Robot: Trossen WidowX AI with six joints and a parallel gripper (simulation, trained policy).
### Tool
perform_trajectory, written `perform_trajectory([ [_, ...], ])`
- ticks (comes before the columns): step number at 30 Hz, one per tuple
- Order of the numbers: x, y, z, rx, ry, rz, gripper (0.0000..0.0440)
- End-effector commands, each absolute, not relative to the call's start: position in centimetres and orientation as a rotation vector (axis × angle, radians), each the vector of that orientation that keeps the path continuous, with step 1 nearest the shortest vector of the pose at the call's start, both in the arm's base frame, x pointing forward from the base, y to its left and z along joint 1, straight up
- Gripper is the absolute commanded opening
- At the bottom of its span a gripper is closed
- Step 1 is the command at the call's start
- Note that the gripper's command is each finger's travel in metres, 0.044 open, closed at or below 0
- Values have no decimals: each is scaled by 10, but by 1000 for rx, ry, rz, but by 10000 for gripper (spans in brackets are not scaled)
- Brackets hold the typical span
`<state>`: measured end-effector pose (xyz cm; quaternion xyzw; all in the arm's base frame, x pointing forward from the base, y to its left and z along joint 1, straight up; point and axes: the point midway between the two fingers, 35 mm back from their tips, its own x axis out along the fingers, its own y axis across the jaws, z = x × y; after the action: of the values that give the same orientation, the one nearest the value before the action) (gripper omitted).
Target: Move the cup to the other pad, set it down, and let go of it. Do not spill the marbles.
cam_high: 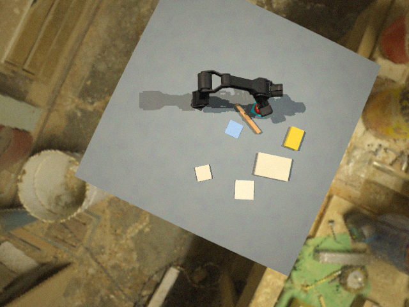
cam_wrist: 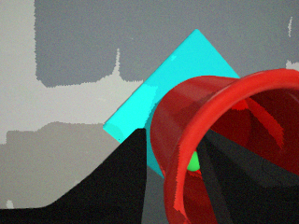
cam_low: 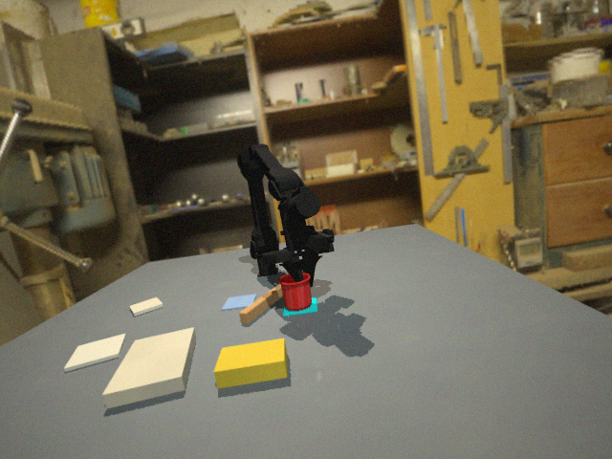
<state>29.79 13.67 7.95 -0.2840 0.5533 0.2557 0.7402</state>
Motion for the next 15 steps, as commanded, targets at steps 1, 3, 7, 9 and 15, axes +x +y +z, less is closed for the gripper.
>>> perform_trajectory([
  [1,293,136,83,-611,1208,573,119],
  [3,291,135,86,-604,1203,577,127],
  [7,287,134,94,-588,1188,585,147],
  [9,286,134,98,-580,1179,588,156],
  [15,282,132,114,-557,1144,589,183],
])
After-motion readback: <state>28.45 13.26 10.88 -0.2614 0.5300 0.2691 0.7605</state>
